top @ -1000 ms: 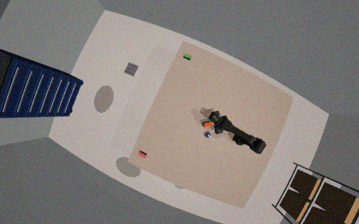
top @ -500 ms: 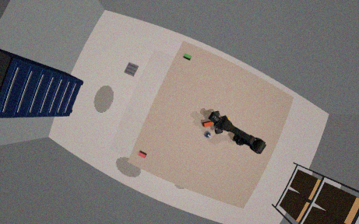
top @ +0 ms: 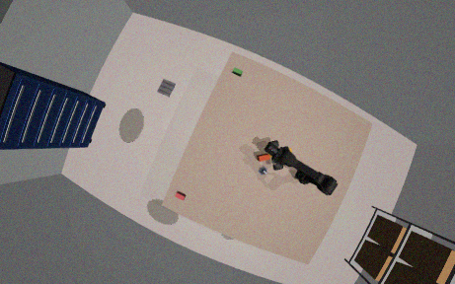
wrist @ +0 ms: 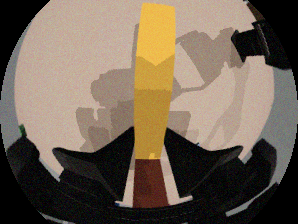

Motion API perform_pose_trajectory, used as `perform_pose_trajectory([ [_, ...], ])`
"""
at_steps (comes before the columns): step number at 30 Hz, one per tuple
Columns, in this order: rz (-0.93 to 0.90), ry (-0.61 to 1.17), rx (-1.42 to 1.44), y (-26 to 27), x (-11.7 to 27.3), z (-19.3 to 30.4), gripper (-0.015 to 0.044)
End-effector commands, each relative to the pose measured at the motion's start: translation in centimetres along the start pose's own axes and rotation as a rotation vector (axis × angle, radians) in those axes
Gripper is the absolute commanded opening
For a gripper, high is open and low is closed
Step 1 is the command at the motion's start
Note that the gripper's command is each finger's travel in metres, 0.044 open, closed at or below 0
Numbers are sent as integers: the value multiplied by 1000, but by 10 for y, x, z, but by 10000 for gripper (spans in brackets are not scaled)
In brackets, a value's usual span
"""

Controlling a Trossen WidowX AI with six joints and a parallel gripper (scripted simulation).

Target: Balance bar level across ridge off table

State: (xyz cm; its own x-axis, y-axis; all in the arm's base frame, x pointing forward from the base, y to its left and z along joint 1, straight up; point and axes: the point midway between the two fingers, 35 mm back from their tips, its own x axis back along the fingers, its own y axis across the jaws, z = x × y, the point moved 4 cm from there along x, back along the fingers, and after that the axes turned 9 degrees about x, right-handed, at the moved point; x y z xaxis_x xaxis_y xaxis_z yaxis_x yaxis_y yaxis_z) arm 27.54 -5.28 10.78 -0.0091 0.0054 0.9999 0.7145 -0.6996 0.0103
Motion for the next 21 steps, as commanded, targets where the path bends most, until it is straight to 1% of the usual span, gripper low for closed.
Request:
perform_pose_trajectory([
  [1, -15, 12, -1, 3, 14, 2, 0],
  [21, -14, 13, -3, 2, 65, 1, 0],
])
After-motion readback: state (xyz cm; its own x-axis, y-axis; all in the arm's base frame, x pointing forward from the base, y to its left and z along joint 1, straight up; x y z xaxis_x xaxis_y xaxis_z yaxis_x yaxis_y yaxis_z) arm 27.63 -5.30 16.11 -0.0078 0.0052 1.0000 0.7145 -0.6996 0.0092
